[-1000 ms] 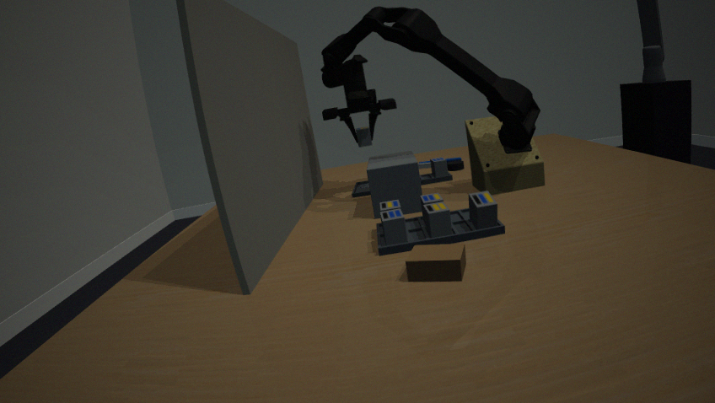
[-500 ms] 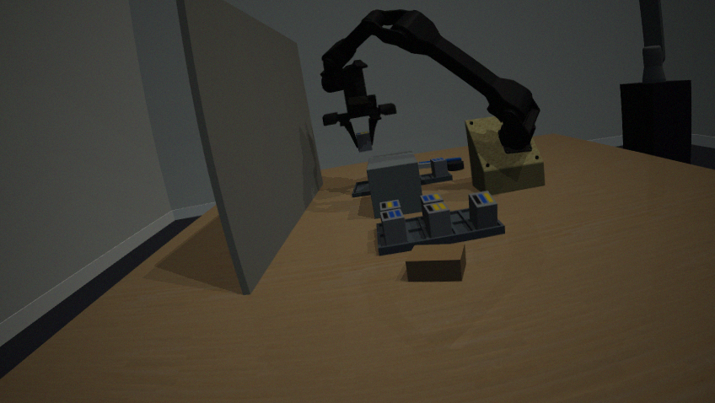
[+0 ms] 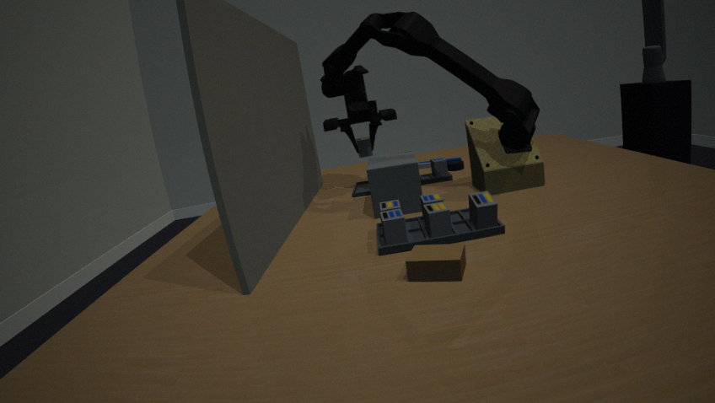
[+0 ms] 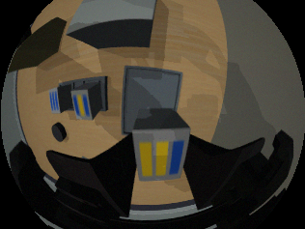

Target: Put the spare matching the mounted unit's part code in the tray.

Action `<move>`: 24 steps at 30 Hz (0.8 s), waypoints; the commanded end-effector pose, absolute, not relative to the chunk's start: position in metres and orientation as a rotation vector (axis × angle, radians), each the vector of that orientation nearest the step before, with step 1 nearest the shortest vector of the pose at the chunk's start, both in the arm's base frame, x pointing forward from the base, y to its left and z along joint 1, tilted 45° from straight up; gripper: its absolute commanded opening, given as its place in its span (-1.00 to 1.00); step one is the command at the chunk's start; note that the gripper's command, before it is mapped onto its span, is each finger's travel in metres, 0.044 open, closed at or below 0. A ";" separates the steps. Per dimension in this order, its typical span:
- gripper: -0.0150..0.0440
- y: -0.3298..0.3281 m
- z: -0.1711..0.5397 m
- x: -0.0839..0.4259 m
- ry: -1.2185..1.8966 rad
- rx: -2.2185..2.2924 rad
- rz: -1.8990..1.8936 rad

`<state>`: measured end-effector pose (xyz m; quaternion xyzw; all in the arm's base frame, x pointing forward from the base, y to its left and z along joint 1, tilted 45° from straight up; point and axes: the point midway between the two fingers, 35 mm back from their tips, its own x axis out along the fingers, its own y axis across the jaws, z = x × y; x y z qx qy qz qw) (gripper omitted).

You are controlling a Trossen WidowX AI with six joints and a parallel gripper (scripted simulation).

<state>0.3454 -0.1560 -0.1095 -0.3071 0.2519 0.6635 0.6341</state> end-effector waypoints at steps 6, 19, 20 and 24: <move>-0.49 -0.146 -0.117 0.344 0.575 -0.686 1.520; -0.49 -0.138 -0.126 0.344 0.574 -0.686 1.520; -0.49 -0.137 -0.127 0.344 0.574 -0.686 1.520; -0.49 -0.134 -0.129 0.344 0.574 -0.686 1.520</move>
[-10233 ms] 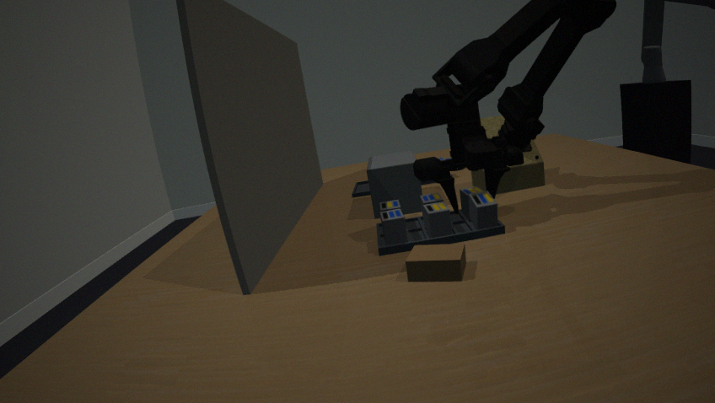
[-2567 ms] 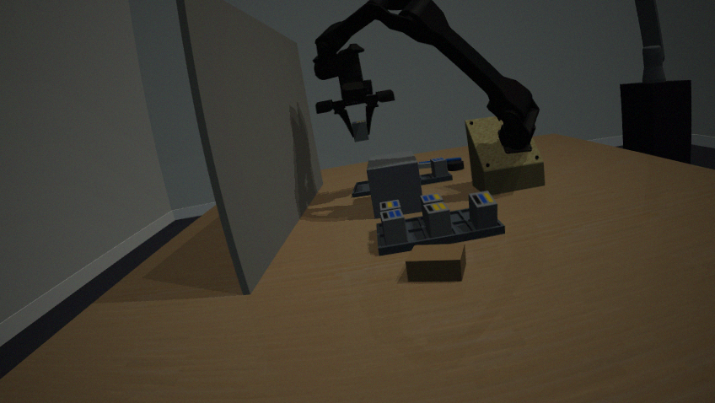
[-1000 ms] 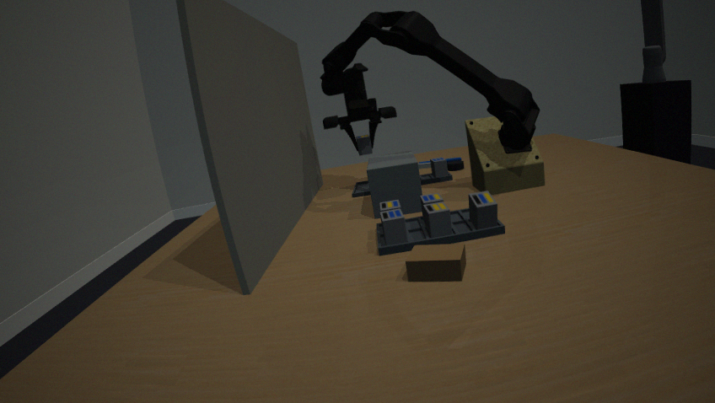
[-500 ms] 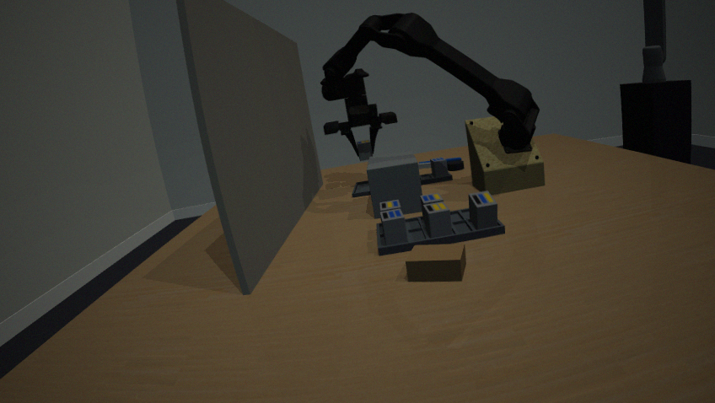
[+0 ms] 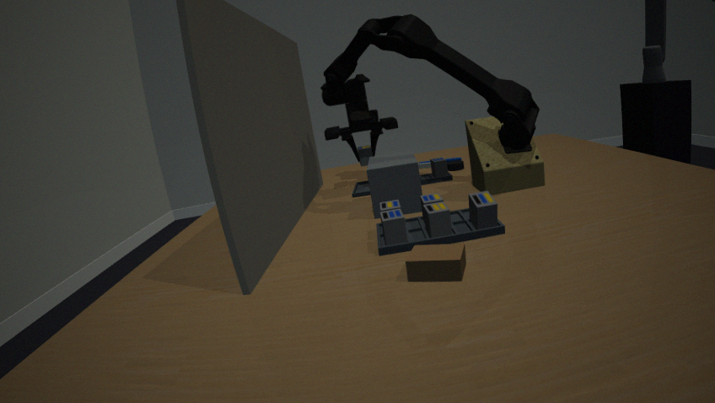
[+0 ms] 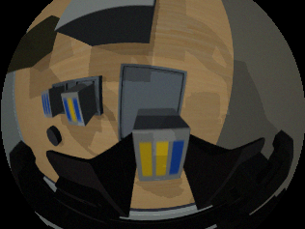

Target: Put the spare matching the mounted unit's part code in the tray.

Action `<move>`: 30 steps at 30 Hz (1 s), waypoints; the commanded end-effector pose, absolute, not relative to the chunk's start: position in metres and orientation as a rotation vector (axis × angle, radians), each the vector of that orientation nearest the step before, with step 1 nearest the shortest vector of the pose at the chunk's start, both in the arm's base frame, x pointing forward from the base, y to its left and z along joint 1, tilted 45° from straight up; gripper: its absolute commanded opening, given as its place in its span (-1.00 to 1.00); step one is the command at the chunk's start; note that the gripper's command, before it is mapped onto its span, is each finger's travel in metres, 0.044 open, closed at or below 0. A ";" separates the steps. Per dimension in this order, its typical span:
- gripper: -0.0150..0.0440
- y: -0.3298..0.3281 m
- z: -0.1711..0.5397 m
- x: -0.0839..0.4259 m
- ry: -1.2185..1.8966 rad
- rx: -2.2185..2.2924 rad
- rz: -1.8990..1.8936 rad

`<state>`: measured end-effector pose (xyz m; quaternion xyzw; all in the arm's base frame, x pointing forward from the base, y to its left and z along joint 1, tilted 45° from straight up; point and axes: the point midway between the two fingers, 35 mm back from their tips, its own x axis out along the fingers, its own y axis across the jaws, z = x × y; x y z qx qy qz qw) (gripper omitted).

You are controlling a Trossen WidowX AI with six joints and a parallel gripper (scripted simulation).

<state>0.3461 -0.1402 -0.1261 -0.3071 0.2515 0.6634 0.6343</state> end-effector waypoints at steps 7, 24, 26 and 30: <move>-0.49 -0.130 -0.134 0.344 0.574 -0.686 1.520; -0.49 -0.118 -0.145 0.343 0.572 -0.685 1.520; -0.49 -0.117 -0.146 0.343 0.572 -0.685 1.520; -0.49 -0.114 -0.149 0.342 0.572 -0.685 1.520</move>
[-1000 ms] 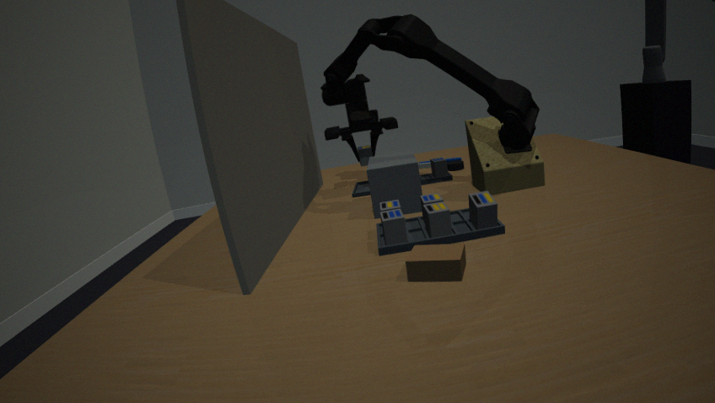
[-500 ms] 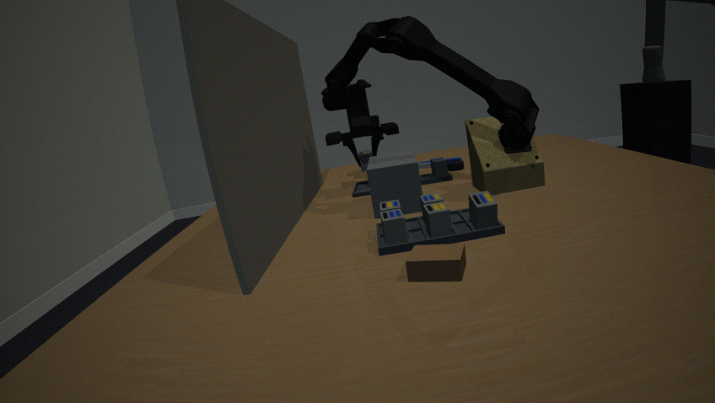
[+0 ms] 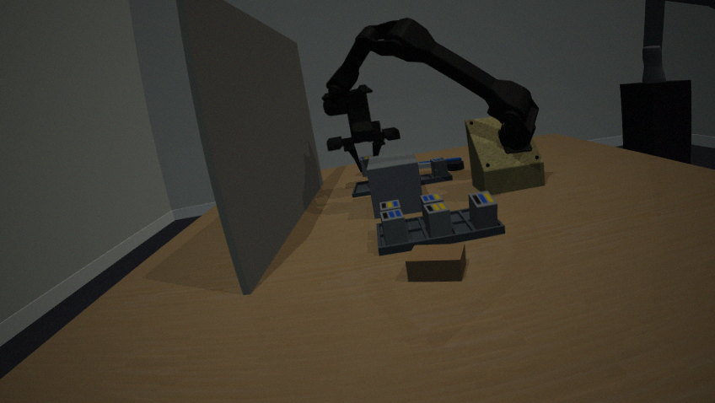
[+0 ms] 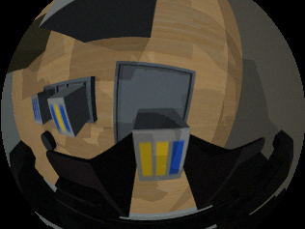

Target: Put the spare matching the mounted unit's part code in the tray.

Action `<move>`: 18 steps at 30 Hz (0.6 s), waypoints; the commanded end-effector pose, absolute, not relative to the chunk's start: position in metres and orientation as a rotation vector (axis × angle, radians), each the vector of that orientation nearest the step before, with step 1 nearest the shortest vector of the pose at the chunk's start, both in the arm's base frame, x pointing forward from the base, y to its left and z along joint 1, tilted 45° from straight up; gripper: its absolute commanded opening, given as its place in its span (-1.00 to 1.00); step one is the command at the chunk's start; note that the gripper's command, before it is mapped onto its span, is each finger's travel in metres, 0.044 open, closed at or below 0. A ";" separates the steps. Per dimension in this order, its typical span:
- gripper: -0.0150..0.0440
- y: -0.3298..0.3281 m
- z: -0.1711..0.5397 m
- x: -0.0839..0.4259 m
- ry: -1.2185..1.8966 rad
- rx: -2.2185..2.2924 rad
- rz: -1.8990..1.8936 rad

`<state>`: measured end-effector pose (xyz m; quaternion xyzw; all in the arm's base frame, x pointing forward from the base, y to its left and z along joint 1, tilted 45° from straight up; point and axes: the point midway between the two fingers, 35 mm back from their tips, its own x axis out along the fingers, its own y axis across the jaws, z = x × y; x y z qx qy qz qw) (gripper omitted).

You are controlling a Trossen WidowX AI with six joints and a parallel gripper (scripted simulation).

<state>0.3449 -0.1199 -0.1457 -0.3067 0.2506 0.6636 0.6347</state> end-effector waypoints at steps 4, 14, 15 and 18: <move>-0.49 -0.111 -0.151 0.342 0.572 -0.685 1.521; -0.49 -0.104 -0.157 0.341 0.571 -0.684 1.521; -0.49 -0.104 -0.158 0.341 0.571 -0.684 1.521; -0.49 -0.102 -0.160 0.340 0.570 -0.684 1.521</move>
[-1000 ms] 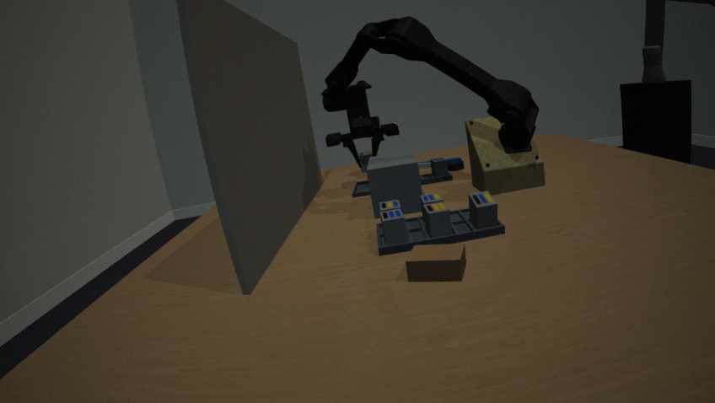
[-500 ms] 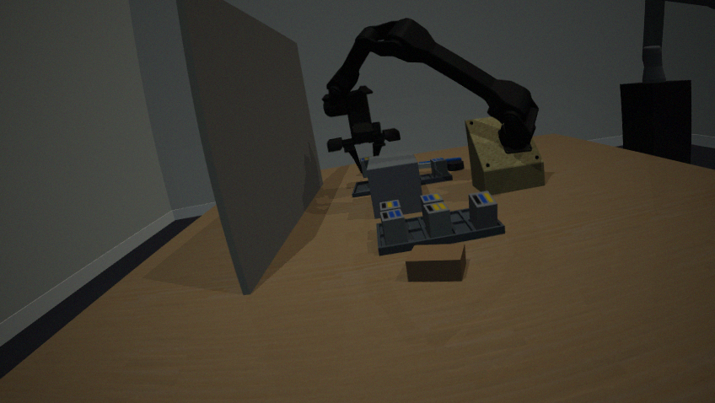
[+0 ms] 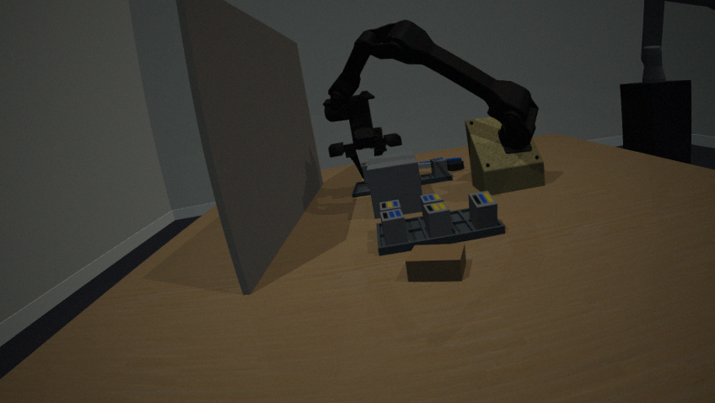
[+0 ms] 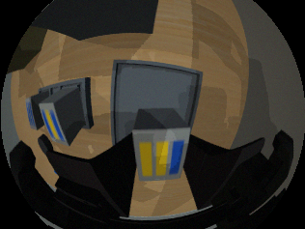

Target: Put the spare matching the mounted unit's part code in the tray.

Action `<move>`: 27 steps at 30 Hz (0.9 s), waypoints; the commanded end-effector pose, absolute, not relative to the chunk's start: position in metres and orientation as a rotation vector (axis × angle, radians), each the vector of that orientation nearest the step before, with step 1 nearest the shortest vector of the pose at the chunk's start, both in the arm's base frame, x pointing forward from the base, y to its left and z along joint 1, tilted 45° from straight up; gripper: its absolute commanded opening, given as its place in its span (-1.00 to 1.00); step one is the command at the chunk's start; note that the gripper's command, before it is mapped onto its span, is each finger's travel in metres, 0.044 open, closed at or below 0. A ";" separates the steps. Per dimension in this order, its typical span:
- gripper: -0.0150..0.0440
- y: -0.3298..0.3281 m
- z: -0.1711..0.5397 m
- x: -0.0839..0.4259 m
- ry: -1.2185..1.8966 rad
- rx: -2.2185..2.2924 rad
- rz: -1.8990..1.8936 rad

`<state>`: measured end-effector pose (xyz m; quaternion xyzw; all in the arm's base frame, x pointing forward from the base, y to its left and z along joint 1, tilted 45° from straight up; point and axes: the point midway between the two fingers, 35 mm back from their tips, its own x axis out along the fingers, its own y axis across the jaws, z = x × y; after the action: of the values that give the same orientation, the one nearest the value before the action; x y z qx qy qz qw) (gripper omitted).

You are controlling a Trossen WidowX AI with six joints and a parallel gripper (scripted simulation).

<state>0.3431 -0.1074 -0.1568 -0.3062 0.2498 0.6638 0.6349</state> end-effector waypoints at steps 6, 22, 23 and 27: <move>-0.49 -0.098 -0.162 0.340 0.570 -0.683 1.521; 0.49 -0.101 -0.161 0.341 0.570 -0.697 1.521; 0.58 -0.101 -0.161 0.341 0.570 -0.697 1.521; 0.93 -0.101 -0.161 0.341 0.570 -0.697 1.521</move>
<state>0.3411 -0.1013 -0.1615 -0.3044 0.2499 0.6654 0.6341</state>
